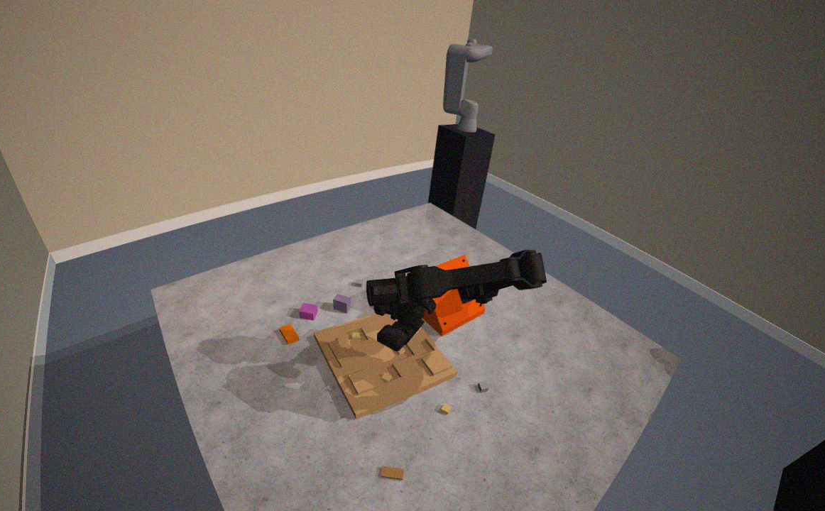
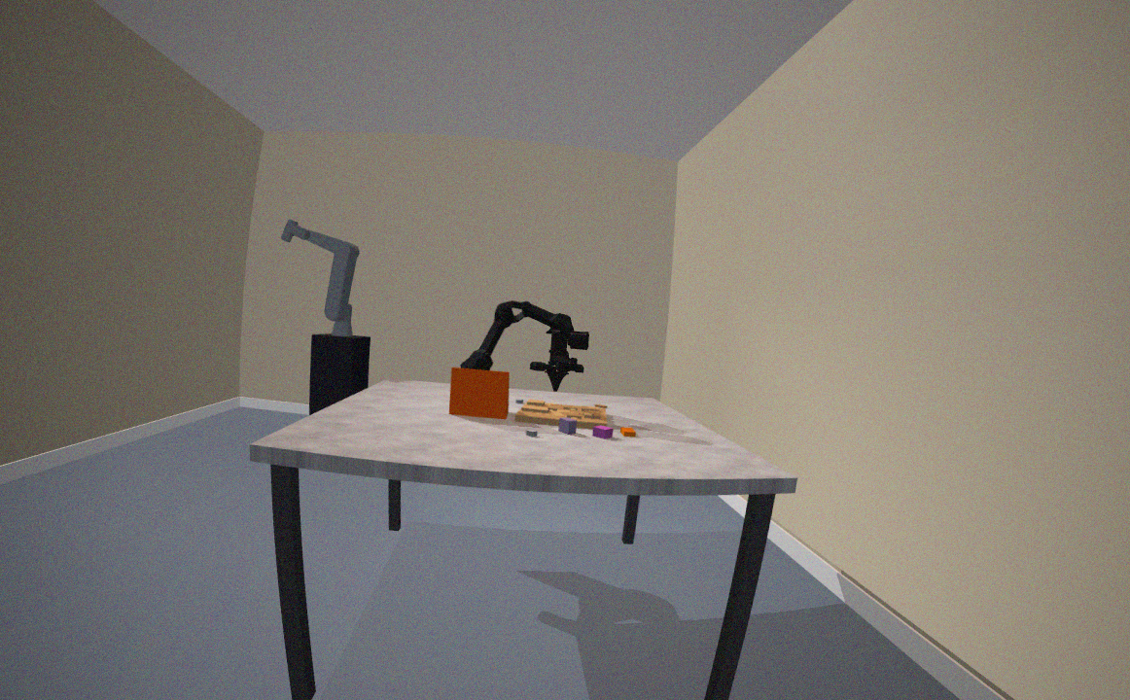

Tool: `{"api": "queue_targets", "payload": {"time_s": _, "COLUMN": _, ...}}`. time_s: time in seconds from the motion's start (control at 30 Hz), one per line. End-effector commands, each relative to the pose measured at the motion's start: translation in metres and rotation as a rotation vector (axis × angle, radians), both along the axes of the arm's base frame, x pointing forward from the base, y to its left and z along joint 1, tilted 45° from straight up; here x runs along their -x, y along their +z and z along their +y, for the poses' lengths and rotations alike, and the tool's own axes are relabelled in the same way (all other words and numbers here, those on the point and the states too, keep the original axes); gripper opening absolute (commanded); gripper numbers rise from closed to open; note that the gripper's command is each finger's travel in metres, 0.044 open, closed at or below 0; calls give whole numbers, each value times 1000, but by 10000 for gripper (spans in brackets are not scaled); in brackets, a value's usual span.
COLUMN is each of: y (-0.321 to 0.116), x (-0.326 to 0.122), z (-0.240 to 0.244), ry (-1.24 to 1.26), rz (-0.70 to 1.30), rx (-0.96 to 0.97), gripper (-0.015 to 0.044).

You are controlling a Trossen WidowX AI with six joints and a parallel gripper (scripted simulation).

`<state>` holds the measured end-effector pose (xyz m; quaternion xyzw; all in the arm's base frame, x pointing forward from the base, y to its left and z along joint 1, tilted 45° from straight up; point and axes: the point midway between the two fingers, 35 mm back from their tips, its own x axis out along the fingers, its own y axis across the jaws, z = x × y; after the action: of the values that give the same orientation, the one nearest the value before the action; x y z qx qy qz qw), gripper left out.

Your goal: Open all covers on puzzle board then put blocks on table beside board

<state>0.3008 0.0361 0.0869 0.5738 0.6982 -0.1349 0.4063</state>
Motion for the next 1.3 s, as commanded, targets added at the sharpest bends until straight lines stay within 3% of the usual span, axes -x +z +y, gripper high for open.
{"api": "queue_targets", "payload": {"time_s": 0.0, "y": -18, "x": 9, "z": -16, "ry": -161, "rz": 165, "rx": -6, "gripper": 0}}
{"api": "queue_targets", "payload": {"time_s": 0.33, "y": -24, "x": 12, "z": -21, "ry": -217, "rz": 219, "rx": -10, "gripper": 0}}
{"api": "queue_targets", "payload": {"time_s": 0.73, "y": -59, "x": 15, "z": 10, "ry": -216, "rz": 219, "rx": -11, "gripper": 0}}
{"api": "queue_targets", "payload": {"time_s": 1.27, "y": -67, "x": 14, "z": 20, "ry": -216, "rz": 219, "rx": -12, "gripper": 0}}
